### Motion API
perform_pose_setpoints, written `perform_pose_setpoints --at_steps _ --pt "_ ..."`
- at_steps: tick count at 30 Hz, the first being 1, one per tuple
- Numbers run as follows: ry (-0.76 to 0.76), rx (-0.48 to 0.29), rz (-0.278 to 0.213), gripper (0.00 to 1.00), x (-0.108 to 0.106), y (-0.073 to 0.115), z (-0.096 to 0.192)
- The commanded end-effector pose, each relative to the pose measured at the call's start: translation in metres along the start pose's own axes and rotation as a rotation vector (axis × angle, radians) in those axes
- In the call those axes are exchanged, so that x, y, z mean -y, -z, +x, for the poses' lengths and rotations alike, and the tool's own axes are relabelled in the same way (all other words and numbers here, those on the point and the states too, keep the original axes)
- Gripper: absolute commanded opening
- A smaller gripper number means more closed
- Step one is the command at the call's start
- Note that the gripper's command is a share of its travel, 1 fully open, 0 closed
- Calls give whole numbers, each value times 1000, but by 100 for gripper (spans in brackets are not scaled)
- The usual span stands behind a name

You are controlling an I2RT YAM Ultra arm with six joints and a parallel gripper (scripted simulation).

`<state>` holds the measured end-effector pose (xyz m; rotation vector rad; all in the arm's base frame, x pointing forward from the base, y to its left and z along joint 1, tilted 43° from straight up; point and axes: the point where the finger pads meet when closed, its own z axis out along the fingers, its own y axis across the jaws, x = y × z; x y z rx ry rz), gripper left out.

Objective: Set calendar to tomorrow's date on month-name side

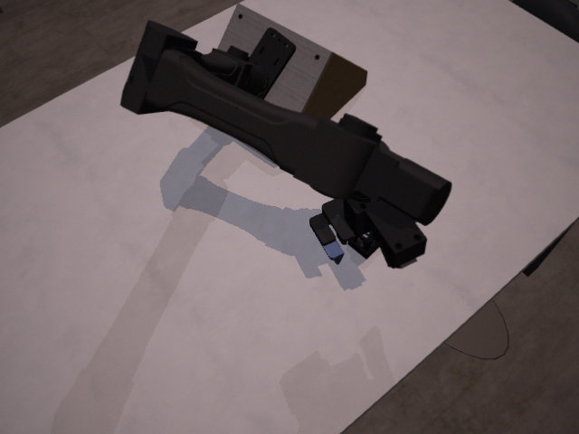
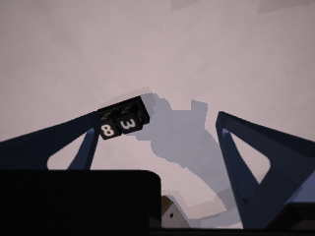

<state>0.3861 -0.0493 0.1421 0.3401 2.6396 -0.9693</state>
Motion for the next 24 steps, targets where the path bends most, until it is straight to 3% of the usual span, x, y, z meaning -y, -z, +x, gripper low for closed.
perform_pose_setpoints --at_steps 1,4,8,24 --pt "83 -31 1 100 -6 15 14" --pt "219 -64 7 100 -30 27 34" --pt "322 -88 18 100 -45 36 51" --pt "356 -95 23 100 -49 39 56"
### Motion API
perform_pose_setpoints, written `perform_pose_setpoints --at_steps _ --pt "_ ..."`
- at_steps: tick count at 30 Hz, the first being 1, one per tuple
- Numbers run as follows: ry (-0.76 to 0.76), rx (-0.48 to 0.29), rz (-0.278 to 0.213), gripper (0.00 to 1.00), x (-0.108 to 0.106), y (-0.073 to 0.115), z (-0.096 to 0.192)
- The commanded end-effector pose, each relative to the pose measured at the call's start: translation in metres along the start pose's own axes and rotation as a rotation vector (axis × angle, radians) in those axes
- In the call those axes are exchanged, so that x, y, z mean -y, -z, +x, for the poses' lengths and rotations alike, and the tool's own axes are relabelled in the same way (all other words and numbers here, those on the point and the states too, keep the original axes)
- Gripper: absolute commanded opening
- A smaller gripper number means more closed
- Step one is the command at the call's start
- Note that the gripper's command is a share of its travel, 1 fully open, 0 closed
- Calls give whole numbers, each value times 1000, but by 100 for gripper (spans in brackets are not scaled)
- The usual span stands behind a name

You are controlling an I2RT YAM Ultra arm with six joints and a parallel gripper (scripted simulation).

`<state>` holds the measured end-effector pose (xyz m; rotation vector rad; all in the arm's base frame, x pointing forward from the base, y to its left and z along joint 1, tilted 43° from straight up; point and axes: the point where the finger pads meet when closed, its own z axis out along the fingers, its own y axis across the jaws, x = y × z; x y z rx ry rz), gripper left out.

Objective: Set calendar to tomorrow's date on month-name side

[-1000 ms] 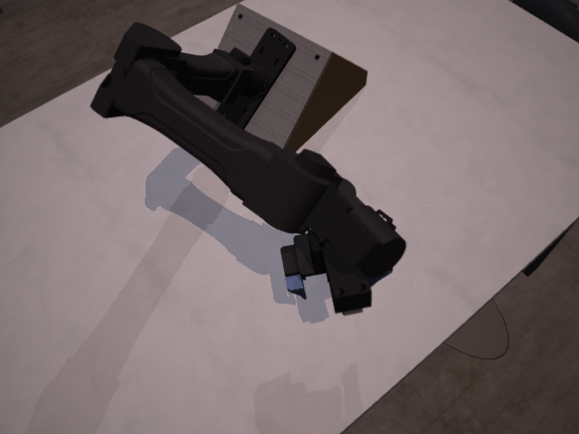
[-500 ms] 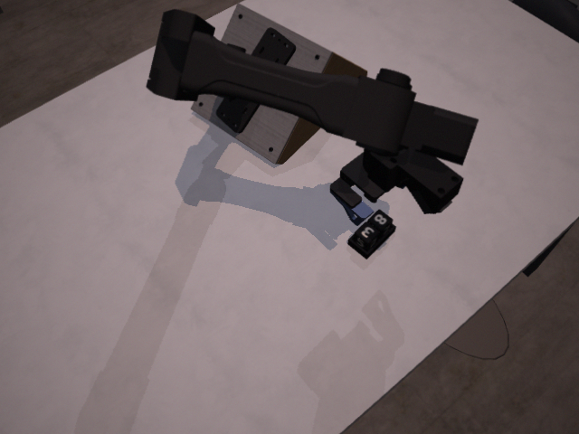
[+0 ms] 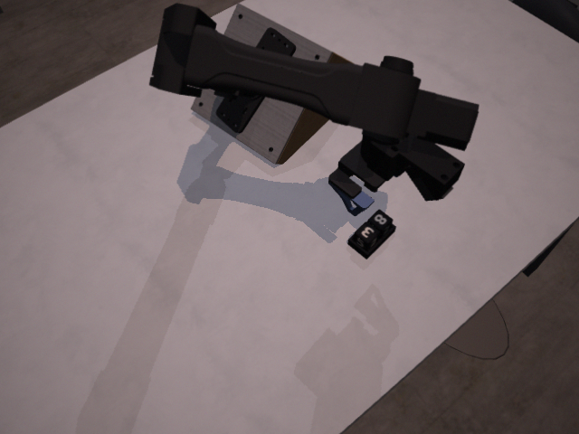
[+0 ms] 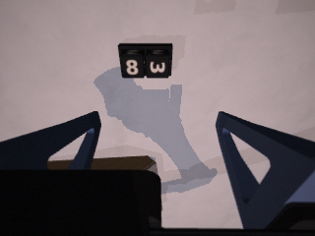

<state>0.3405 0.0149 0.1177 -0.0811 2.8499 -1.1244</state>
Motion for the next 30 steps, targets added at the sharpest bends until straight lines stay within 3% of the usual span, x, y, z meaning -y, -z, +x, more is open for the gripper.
perform_pose_setpoints --at_steps 1,12,30 --pt "-2 17 -4 100 -1 5 -2" --pt "53 17 -4 100 -1 3 -3" --pt "701 18 1 100 -2 -19 -4"
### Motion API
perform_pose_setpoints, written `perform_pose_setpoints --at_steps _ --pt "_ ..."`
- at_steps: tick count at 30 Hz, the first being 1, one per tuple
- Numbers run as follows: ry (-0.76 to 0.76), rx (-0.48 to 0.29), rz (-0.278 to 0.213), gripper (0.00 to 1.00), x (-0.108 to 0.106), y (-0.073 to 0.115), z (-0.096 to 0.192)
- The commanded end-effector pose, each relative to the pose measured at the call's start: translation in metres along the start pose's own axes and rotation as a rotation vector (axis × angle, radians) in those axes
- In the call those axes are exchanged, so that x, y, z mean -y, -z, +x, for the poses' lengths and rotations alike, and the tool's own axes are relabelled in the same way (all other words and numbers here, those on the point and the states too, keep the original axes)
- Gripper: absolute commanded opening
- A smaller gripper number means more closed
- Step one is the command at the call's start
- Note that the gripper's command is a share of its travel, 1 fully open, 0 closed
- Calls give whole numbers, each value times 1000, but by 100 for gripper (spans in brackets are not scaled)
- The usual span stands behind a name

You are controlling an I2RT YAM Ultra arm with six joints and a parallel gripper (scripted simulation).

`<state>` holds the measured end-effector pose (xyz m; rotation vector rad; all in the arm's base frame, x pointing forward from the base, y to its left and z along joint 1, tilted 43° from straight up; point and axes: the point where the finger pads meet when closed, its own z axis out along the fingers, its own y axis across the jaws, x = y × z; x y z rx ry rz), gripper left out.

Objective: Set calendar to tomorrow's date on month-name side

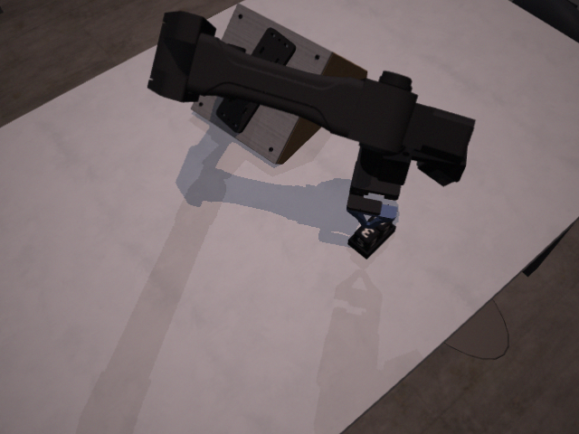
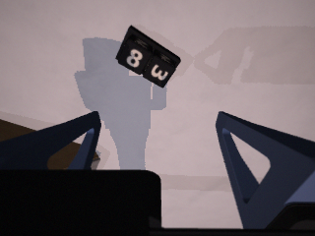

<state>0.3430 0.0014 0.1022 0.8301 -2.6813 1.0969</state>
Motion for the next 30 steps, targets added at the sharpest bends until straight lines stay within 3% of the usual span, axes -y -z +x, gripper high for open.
perform_pose_setpoints --at_steps 1,13,16,24,30 --pt "189 21 8 100 1 0 -4" --pt "601 18 13 100 1 -14 -4" --pt "626 18 13 100 1 -15 -4" --pt "938 15 16 100 1 -26 -4" --pt "1022 14 17 100 1 -29 -3"
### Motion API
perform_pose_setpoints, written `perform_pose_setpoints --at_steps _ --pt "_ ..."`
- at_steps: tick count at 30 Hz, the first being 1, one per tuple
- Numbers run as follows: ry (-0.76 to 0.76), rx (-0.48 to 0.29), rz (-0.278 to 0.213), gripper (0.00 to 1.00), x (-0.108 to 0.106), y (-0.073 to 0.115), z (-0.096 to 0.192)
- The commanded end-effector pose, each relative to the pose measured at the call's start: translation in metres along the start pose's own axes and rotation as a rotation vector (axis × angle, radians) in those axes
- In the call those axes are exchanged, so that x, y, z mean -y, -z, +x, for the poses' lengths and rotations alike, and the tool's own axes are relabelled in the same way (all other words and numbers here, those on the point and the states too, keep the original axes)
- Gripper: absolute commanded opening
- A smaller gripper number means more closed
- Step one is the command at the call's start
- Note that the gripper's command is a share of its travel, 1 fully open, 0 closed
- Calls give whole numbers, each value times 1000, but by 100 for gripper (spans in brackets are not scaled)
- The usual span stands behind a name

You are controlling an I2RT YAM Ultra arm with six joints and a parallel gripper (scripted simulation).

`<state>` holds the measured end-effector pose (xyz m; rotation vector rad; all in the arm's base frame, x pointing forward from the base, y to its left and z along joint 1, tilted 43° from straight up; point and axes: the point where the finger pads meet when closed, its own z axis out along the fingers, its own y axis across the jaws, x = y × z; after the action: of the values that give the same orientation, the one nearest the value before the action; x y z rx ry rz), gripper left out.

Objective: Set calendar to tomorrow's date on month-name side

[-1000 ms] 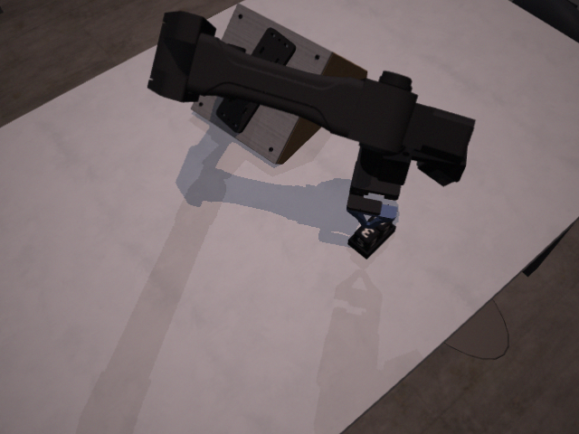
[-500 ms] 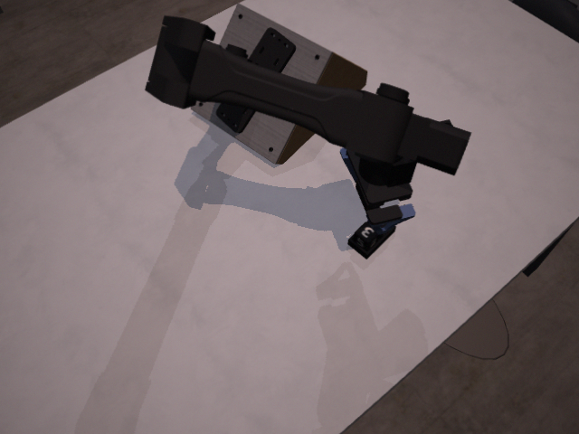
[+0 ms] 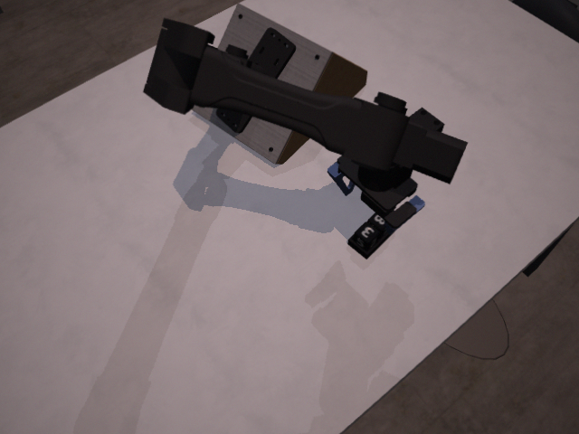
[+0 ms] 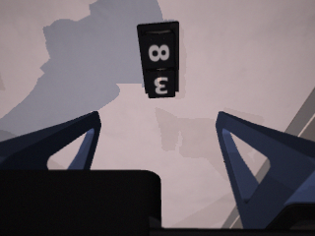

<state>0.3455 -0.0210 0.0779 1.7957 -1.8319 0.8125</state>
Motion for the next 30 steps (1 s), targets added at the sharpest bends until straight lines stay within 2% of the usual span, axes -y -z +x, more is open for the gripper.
perform_pose_setpoints --at_steps 1,3,4,30 --pt "72 6 21 100 4 4 -1" --pt "72 6 21 100 4 4 -1" --pt "72 6 21 47 4 4 -1" --pt "72 6 21 47 4 4 -1"
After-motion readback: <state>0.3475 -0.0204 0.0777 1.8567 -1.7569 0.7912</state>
